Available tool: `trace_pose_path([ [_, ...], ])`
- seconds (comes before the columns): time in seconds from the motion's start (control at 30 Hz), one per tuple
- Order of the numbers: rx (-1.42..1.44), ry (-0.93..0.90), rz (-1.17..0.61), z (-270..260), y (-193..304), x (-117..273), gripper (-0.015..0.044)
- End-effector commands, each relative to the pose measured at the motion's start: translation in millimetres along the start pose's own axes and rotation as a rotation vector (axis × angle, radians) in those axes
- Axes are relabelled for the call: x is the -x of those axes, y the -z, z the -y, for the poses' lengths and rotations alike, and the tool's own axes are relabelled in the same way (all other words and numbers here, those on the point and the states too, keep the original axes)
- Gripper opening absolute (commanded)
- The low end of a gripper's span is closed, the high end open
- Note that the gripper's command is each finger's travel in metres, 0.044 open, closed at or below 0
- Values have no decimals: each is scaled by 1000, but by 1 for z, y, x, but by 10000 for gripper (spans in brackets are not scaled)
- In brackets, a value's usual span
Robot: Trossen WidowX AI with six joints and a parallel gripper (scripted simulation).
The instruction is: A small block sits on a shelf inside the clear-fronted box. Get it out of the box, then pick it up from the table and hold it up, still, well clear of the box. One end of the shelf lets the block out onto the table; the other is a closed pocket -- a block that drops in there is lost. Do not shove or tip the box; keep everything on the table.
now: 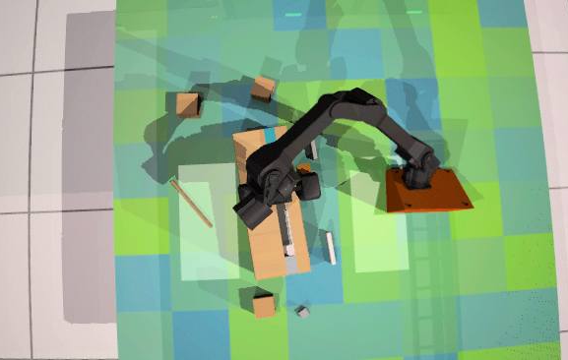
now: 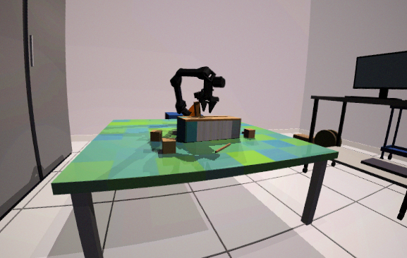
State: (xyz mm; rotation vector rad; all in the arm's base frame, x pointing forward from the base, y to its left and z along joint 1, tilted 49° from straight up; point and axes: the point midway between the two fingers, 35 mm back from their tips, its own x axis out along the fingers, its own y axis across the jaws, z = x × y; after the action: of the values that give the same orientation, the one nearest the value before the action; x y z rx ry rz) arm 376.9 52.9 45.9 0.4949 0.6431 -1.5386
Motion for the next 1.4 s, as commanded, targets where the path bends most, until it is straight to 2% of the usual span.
trace_pose_path([
  [0.0, -2, -9, 1, -1, -9, 3, 400],
  [0.53, -2, -8, 3, -2, -36, 2, 400],
  [0.9, -2, 0, -7, -1, -29, 0, 400],
  [1.17, -1, 1, -323, 45, -56, -3, 400],
  [1.37, 0, -5, -351, 49, -58, -3, 400],
])
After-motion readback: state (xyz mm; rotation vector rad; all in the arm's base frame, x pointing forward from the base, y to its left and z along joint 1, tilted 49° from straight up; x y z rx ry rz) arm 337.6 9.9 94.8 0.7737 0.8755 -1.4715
